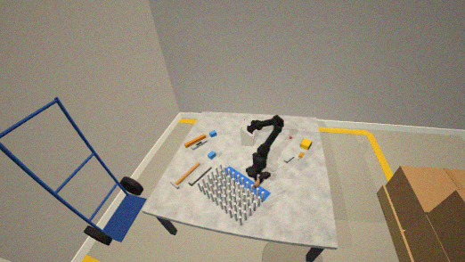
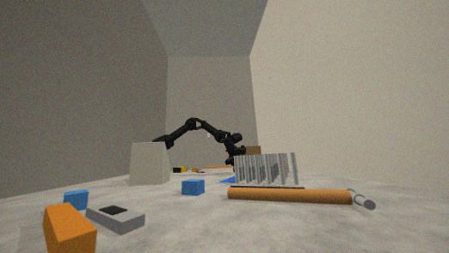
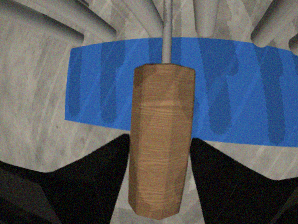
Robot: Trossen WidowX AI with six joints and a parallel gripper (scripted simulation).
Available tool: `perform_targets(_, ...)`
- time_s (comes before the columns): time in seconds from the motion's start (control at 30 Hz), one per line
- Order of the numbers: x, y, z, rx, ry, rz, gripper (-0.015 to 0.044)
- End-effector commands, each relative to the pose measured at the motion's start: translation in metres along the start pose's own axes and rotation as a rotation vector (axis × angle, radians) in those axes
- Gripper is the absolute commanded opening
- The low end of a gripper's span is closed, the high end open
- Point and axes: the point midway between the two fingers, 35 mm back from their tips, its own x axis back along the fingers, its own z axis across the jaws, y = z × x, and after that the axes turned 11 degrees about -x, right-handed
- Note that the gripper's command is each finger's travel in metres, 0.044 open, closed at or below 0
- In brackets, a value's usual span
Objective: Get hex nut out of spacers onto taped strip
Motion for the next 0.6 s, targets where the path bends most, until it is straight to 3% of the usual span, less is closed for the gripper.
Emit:
perform_targets(0.0, -0.0051, 0.0008, -0.007, -0.016, -0.008, -0.008, 0.0)
perform_targets(0.57, -0.0048, -0.0054, -0.0072, -0.014, -0.007, -0.007, 0.0)
